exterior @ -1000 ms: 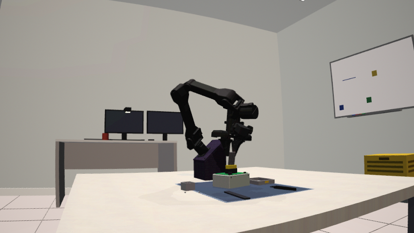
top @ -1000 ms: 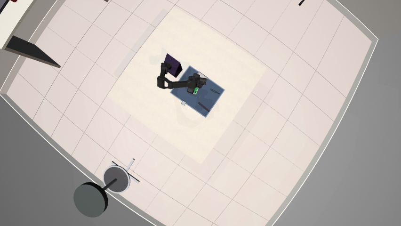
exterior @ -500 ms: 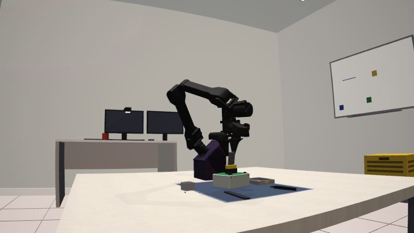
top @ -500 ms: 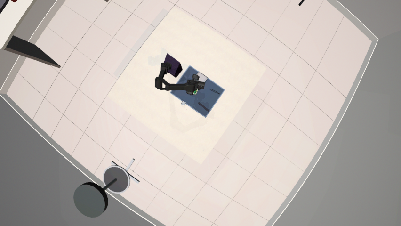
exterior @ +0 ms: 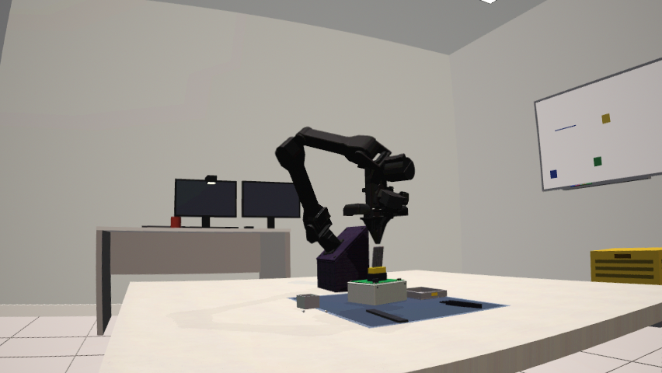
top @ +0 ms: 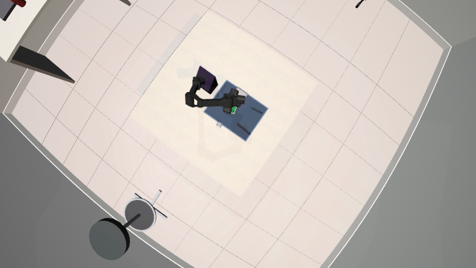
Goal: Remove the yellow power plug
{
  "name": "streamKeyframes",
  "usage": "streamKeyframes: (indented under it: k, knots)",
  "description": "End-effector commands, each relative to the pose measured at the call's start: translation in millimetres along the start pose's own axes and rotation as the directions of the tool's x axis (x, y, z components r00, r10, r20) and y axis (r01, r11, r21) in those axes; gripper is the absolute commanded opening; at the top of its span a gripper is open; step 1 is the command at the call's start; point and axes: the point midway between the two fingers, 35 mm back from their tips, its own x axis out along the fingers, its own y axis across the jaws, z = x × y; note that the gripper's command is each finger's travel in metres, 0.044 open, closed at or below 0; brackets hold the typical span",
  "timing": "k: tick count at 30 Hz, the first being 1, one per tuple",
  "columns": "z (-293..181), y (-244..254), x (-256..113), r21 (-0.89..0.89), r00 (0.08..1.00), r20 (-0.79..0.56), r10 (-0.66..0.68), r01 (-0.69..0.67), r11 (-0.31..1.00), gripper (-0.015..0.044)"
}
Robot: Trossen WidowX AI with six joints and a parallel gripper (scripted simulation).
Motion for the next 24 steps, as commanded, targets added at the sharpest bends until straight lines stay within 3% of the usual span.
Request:
streamKeyframes:
  k: [1,3,13,24]
  knots:
    - [-0.1,-0.4,4.0,-0.002,1.0,0.001,-0.005,0.005,1.0,0.0]
    - [-0.1,-0.4,5.4,-0.002,1.0,0.001,-0.005,0.005,1.0,0.0]
    - [-0.1,-0.4,5.4,-0.002,1.0,0.001,-0.005,0.005,1.0,0.0249]
    - [-0.1,-0.5,13.7,-0.002,1.0,0.001,-0.005,0.005,1.0,0.0249]
